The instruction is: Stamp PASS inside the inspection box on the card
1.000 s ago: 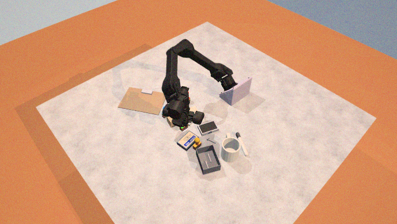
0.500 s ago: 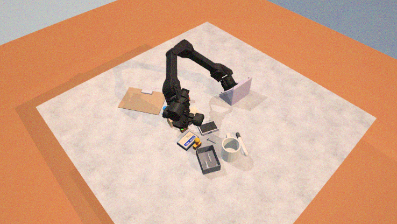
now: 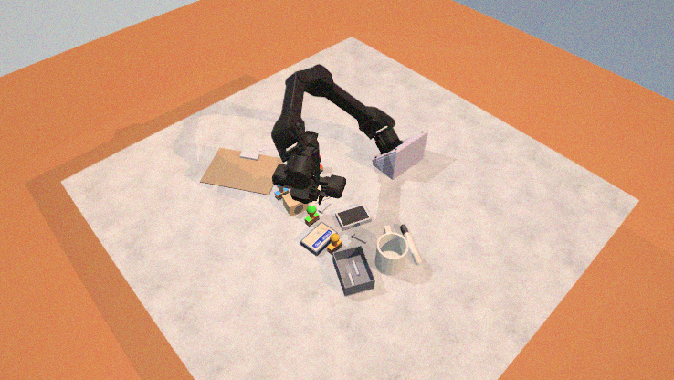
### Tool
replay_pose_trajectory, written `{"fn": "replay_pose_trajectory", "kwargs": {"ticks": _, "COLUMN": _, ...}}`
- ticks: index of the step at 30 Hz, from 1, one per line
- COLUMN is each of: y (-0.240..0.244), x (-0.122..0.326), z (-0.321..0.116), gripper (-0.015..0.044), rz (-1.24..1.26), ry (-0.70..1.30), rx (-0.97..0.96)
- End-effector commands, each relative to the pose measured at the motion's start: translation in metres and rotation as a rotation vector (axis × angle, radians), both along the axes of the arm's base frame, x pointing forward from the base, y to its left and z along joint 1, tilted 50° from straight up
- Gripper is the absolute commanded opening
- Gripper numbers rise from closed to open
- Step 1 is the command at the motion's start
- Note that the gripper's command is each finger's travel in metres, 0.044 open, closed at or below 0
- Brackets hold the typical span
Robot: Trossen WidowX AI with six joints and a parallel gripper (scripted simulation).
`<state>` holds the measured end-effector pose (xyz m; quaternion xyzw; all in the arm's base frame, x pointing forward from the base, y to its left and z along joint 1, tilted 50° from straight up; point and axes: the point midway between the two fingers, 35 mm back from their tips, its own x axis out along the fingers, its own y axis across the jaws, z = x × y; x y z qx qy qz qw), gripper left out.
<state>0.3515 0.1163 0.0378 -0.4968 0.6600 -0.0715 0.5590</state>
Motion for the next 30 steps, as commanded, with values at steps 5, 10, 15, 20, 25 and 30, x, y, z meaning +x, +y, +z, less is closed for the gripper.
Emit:
{"fn": "replay_pose_trajectory", "kwargs": {"ticks": 5, "y": 0.0361, "x": -0.0114, "z": 0.0323, "gripper": 0.0258, "rz": 0.026, "ry": 0.008, "rx": 0.000}}
{"fn": "replay_pose_trajectory", "kwargs": {"ticks": 10, "y": 0.0361, "x": -0.0114, "z": 0.0323, "gripper": 0.0258, "rz": 0.026, "ry": 0.008, "rx": 0.000}}
{"fn": "replay_pose_trajectory", "kwargs": {"ticks": 15, "y": 0.0361, "x": -0.0114, "z": 0.0323, "gripper": 0.0258, "rz": 0.026, "ry": 0.008, "rx": 0.000}}
{"fn": "replay_pose_trajectory", "kwargs": {"ticks": 20, "y": 0.0361, "x": -0.0114, "z": 0.0323, "gripper": 0.0258, "rz": 0.026, "ry": 0.008, "rx": 0.000}}
{"fn": "replay_pose_trajectory", "kwargs": {"ticks": 25, "y": 0.0363, "x": -0.0109, "z": 0.0326, "gripper": 0.0258, "rz": 0.033, "ry": 0.008, "rx": -0.002}}
{"fn": "replay_pose_trajectory", "kwargs": {"ticks": 30, "y": 0.0363, "x": -0.0109, "z": 0.0326, "gripper": 0.0258, "rz": 0.033, "ry": 0.008, "rx": -0.002}}
